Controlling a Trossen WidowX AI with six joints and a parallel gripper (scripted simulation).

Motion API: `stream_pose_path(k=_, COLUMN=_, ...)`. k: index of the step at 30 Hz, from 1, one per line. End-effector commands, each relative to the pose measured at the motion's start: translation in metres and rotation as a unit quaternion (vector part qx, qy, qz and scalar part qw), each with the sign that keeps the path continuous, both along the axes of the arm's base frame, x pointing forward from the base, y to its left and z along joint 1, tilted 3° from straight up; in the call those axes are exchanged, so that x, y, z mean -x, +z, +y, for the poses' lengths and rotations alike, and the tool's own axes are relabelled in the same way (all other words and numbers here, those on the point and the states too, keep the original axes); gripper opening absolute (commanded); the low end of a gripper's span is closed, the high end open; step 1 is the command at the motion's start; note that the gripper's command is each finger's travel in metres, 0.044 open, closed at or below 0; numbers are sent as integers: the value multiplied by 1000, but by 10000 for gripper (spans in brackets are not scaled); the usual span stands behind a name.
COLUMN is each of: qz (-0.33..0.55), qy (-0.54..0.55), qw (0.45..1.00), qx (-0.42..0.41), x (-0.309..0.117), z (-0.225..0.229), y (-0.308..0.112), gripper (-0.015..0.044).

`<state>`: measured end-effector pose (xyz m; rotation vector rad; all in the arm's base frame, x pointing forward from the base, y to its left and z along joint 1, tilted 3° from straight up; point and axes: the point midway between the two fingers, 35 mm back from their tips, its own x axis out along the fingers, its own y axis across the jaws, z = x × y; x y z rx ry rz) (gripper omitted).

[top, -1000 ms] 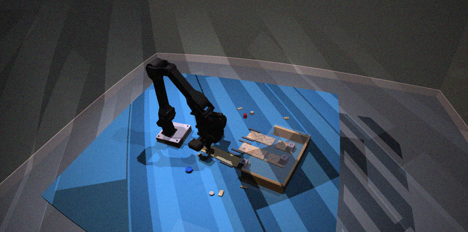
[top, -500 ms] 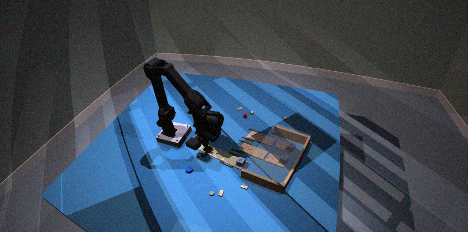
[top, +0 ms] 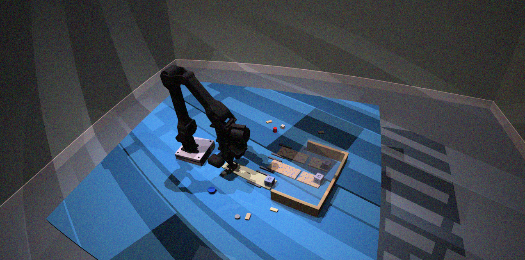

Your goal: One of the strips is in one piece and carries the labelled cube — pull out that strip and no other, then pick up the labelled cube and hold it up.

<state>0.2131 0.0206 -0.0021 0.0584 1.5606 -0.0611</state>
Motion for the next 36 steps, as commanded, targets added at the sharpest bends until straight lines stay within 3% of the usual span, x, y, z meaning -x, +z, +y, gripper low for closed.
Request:
stream_pose_path(k=1, qz=20, qy=-3, qw=1000, qx=1, x=13, z=-1, y=-6, gripper=0)
stream_pose_path(k=21, qz=20, qy=-3, qw=1000, qx=1, x=13, z=-1, y=-6, gripper=0)
stream_pose_path(k=26, qz=19, qy=-3, qw=1000, qx=1, x=-3, z=0, y=40, gripper=0)
stream_pose_path(k=33, qz=20, qy=-3, qw=1000, qx=1, x=-1, z=0, y=42, gripper=0)
stream_pose_path(k=36, qz=19, qy=34, qw=999, qx=1, x=-13, z=-1, y=40, gripper=79)
